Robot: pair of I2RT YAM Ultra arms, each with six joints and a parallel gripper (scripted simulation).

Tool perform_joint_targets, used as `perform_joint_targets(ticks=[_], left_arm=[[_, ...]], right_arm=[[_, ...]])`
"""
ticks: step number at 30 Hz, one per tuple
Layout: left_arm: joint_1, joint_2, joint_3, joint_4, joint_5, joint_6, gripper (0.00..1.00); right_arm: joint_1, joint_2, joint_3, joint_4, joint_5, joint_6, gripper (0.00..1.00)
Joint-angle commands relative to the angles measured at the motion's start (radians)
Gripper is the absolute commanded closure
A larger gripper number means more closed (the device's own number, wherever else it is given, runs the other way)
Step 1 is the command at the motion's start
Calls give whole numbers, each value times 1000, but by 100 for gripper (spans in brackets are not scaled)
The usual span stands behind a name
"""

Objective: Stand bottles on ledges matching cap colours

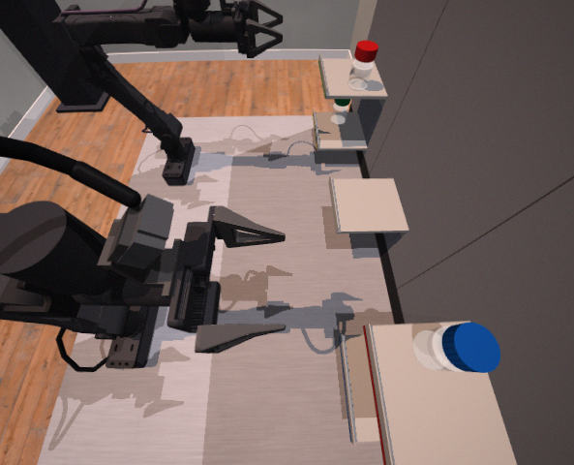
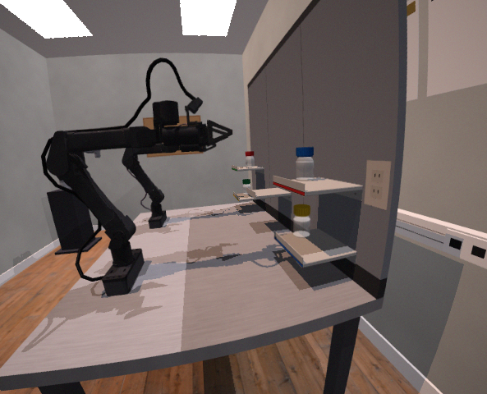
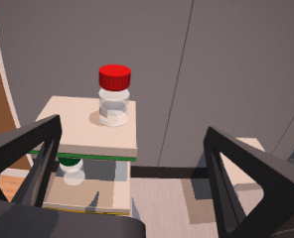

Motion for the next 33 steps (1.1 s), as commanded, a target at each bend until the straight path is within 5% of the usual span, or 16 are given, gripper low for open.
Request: perform_joint_targets(ticks=[1, 19, 33], left_arm=[[0, -7, 11, -3, 0, 0, 0], [0, -2, 5, -12, 3, 9, 0], [87, 135, 241, -188, 20, 127, 0]], right_arm=[[0, -9, 14, 3, 0, 0, 0], [0, -2, 5, 22, -9, 5, 0], [-179, 174, 92, 187, -70, 72, 0]])
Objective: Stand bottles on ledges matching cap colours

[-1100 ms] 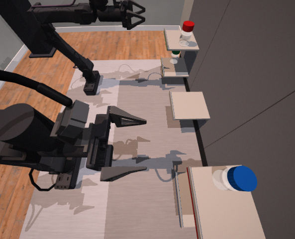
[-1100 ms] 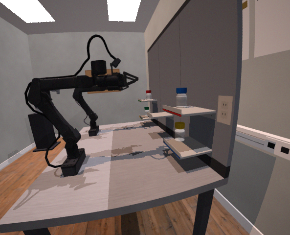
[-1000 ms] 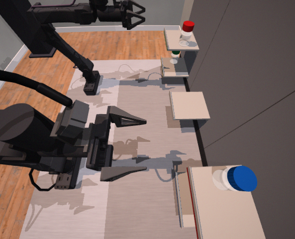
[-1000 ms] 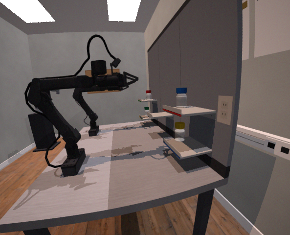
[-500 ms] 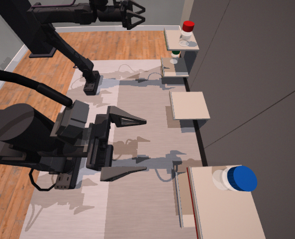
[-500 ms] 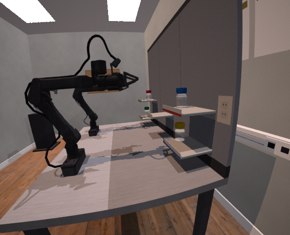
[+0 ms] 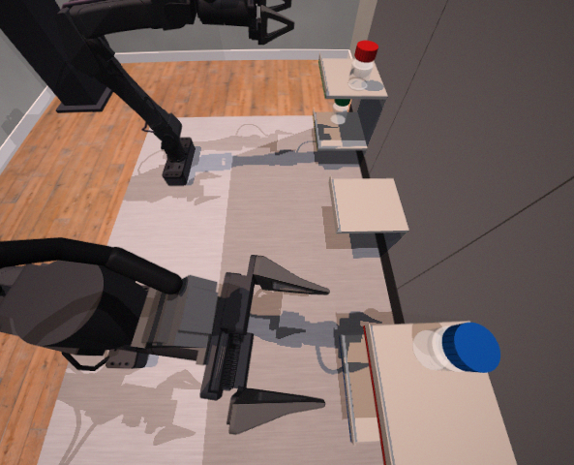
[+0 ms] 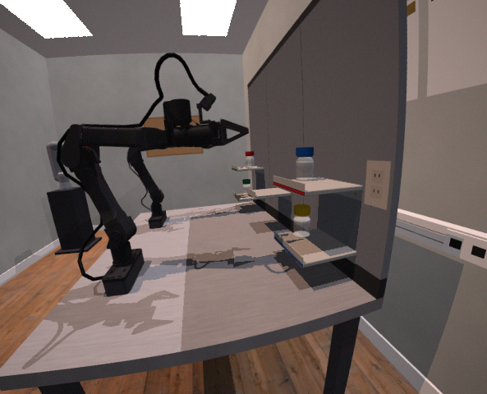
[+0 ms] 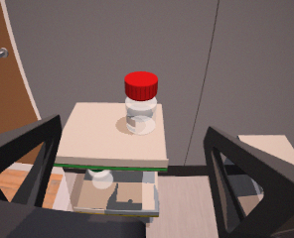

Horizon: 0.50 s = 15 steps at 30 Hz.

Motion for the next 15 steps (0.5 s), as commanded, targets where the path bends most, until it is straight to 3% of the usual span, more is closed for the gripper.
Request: perform_joint_targets(ticks=[1, 15], left_arm=[[15, 10, 40, -46, 11, 28, 0], [16, 19, 62, -44, 3, 22, 0]], right_arm=[[-13, 13, 45, 40, -20, 18, 0], [-22, 34, 61, 25, -18, 11, 0]])
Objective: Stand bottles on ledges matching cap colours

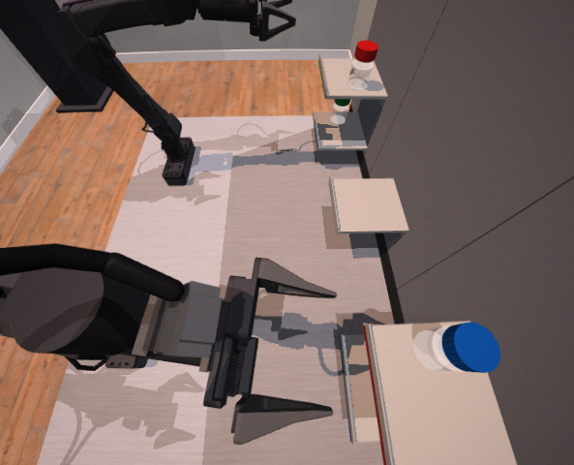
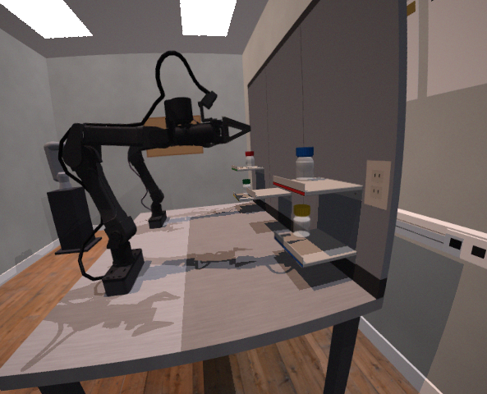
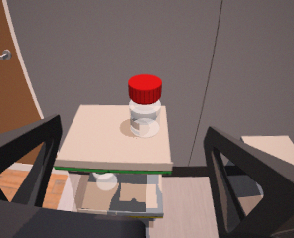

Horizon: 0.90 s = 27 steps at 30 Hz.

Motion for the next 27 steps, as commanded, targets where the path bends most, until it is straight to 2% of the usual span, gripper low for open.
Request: perform_joint_targets(ticks=[1, 7, 11, 18, 20, 27], left_arm=[[7, -2, 17, -14, 3, 7, 0], [7, -2, 17, -11, 13, 14, 0], [23, -19, -24, 68, 32, 17, 0], [123, -58, -298, 342, 110, 27, 0], [123, -58, -298, 342, 110, 27, 0], [230, -7, -553, 604, 174, 31, 0]], right_arm=[[-10, 10, 37, 11, -10, 4, 0], [-9, -3, 7, 84, -7, 9, 0], [-2, -11, -100, 227, 0, 8, 0], [4, 35, -387, 537, 10, 7, 0], [4, 35, -387, 537, 10, 7, 0], [9, 153, -552, 783, 12, 8, 0]])
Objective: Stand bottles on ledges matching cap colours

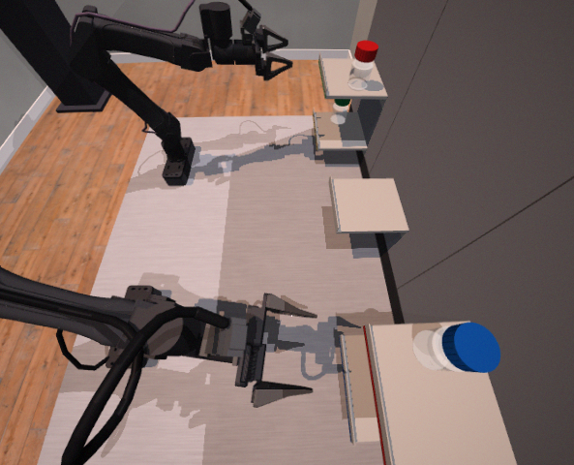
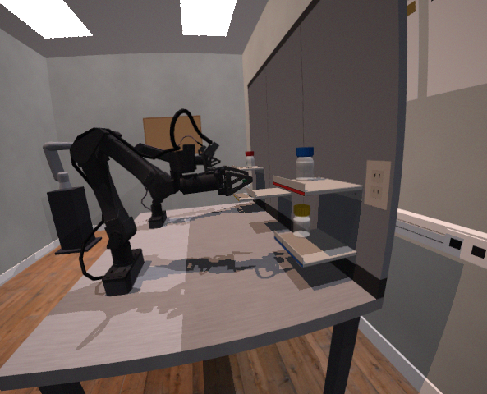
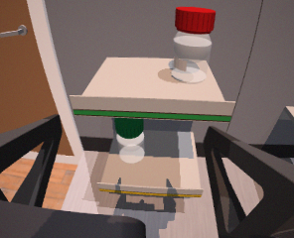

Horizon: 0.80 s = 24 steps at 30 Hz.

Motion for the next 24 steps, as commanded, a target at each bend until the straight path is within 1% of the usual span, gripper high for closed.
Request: perform_joint_targets(ticks=[1, 2, 4, 8, 14, 24], left_arm=[[46, 35, -82, 163, 50, 9, 0], [56, 46, -101, 190, 56, 9, 0], [75, 72, -139, 242, 66, 10, 0], [98, 115, -184, 309, 79, 9, 0], [109, 141, -204, 321, 83, 7, 0], [109, 137, -199, 323, 84, 6, 0]], right_arm=[[10, 58, -55, 164, 11, 5, 0], [10, 74, -65, 186, 12, 5, 0], [3, 105, -85, 221, -22, 8, 0], [-11, 142, -102, 256, -34, 8, 0], [-13, 153, -102, 250, -24, 8, 0], [-13, 154, -102, 251, -24, 8, 0]])
